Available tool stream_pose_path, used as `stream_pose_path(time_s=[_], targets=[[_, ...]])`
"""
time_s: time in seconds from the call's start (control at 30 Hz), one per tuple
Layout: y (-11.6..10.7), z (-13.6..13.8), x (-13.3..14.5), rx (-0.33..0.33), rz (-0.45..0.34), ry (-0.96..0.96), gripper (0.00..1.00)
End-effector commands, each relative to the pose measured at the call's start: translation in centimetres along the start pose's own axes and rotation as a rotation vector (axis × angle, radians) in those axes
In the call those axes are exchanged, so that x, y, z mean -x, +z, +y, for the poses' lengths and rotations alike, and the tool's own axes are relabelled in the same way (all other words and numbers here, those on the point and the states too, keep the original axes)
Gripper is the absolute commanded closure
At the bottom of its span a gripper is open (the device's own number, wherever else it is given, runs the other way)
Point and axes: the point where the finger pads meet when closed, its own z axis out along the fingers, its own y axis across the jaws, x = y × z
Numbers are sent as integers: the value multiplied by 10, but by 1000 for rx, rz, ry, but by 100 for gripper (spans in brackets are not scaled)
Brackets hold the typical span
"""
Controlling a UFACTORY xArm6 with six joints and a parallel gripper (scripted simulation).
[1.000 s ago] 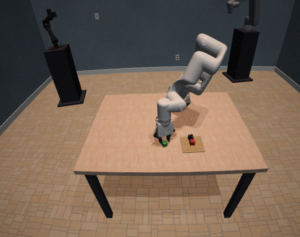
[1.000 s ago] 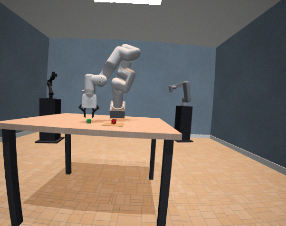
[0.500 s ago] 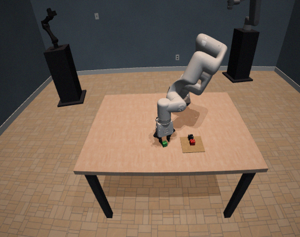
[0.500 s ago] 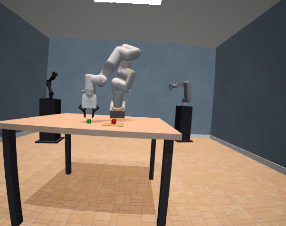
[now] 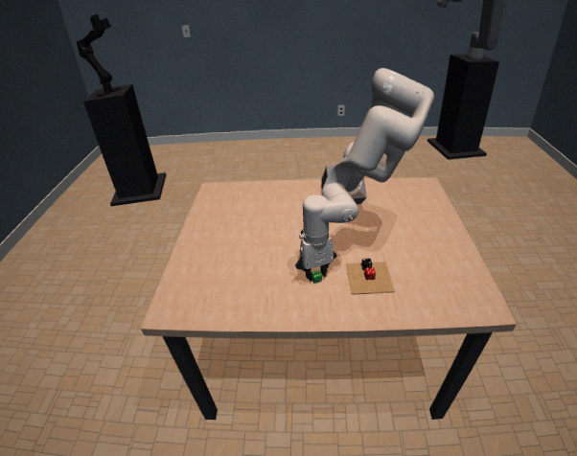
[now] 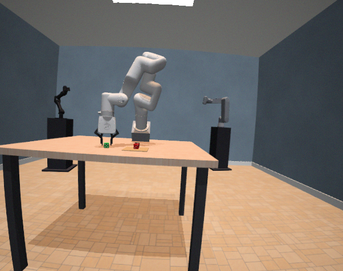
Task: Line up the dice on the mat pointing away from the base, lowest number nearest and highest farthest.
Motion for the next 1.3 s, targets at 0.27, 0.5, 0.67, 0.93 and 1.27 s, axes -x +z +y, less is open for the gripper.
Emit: stream_pose_path(time_s=[0.27, 0.5, 0.67, 0.93, 1.27], targets=[[12, -1, 2, -3, -5, -1, 53], [12, -1, 2, -3, -5, -1, 53], [12, -1, 2, -3, -5, -1, 53], [12, -1, 2, -3, -5, -1, 53], [12, -1, 2, -3, -5, -1, 53]])
